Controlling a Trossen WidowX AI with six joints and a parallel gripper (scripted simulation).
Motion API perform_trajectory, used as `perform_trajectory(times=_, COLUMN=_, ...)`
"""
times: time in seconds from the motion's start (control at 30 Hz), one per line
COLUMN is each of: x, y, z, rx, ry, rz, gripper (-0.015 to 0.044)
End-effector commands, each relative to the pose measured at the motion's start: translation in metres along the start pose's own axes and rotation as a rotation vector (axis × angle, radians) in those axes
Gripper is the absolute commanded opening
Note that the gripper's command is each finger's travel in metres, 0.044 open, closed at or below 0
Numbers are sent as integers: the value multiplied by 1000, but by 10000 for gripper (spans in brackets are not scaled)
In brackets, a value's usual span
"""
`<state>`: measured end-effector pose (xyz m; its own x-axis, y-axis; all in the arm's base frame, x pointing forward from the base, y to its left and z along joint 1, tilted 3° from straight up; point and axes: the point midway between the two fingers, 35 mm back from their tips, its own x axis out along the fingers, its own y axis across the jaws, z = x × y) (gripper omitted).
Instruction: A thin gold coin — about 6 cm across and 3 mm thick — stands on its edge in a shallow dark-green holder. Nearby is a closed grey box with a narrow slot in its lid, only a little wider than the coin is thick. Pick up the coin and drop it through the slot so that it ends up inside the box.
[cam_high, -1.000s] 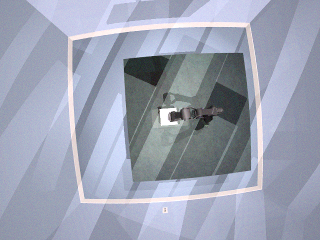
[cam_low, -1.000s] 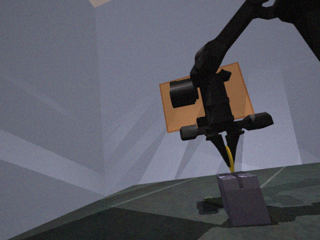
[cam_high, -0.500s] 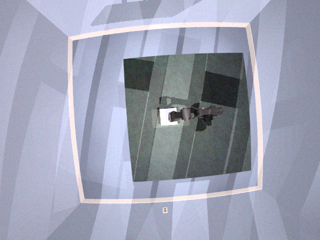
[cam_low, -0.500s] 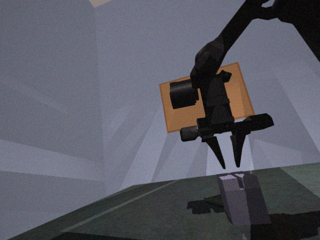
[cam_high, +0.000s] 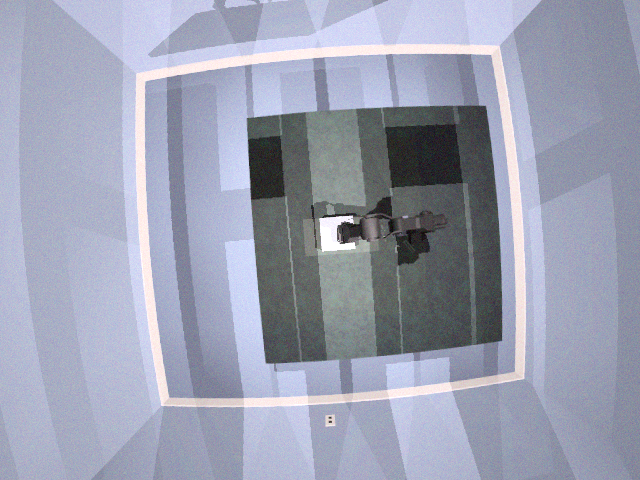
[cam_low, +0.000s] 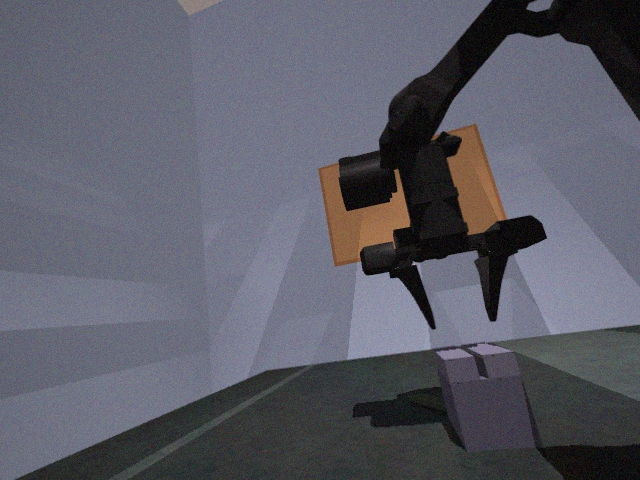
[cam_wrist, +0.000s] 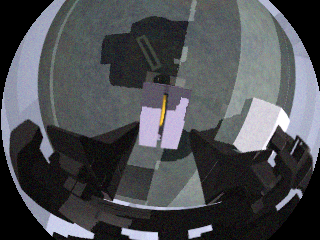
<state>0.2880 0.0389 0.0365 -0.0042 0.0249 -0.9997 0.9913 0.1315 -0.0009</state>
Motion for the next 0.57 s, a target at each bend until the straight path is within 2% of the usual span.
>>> perform_trajectory(times=0.0, x=-9, y=3, z=0, rx=-2, ry=0, rz=10, gripper=371)
perform_trajectory(times=0.1, x=-41, y=-1, z=0, rx=0, ry=0, rz=2, gripper=440)
perform_trajectory(times=0.17, x=-51, y=-4, z=0, rx=0, ry=0, rz=0, gripper=440)
perform_trajectory(times=0.53, x=-51, y=-4, z=0, rx=0, ry=0, rz=0, gripper=440)
